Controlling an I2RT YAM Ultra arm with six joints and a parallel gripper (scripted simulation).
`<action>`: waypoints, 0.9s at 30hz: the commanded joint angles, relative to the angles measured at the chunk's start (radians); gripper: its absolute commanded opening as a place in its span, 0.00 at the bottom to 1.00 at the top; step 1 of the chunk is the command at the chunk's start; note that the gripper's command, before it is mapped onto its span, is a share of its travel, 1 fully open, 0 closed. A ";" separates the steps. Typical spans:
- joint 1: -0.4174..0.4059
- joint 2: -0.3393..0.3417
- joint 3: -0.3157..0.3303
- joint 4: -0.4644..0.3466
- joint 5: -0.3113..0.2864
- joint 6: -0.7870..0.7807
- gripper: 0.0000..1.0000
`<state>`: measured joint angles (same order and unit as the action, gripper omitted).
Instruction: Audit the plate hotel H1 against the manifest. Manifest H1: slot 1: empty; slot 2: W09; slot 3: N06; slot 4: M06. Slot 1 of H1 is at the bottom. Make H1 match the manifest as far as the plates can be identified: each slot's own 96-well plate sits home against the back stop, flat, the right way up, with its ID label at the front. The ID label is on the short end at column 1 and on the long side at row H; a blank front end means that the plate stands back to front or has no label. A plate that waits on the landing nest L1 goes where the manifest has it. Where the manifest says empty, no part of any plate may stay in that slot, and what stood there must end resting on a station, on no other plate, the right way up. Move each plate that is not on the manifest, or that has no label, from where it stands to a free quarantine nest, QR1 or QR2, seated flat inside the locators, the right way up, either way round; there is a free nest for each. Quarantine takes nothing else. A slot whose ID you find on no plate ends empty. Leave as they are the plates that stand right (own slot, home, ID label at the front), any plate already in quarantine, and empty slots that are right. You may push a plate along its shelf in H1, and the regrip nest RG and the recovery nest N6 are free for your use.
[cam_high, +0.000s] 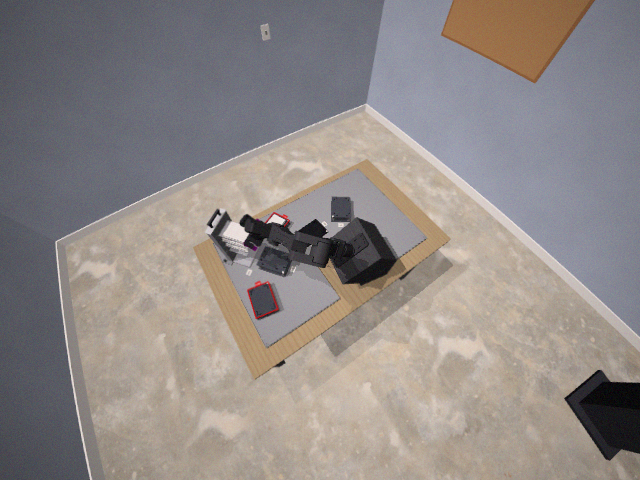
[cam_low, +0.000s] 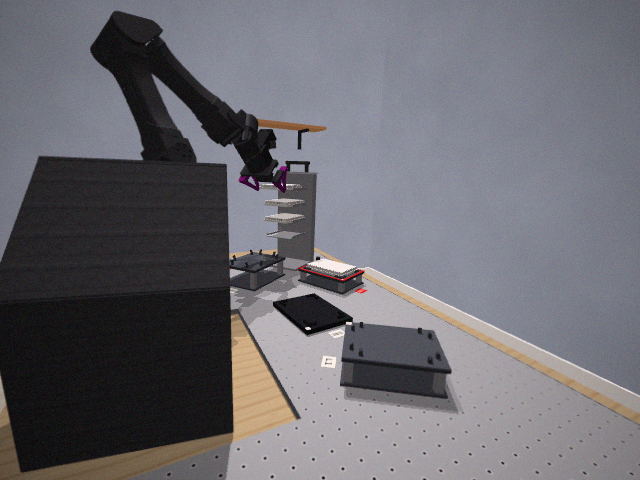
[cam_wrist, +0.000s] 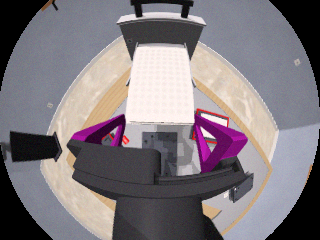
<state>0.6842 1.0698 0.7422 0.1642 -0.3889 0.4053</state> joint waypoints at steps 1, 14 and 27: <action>0.000 0.008 0.008 0.002 0.005 0.001 1.00; -0.034 -0.065 -0.030 -0.051 -0.024 -0.008 1.00; -0.037 -0.137 -0.097 -0.057 -0.025 -0.009 1.00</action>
<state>0.6643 0.9668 0.6590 0.1215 -0.4141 0.4026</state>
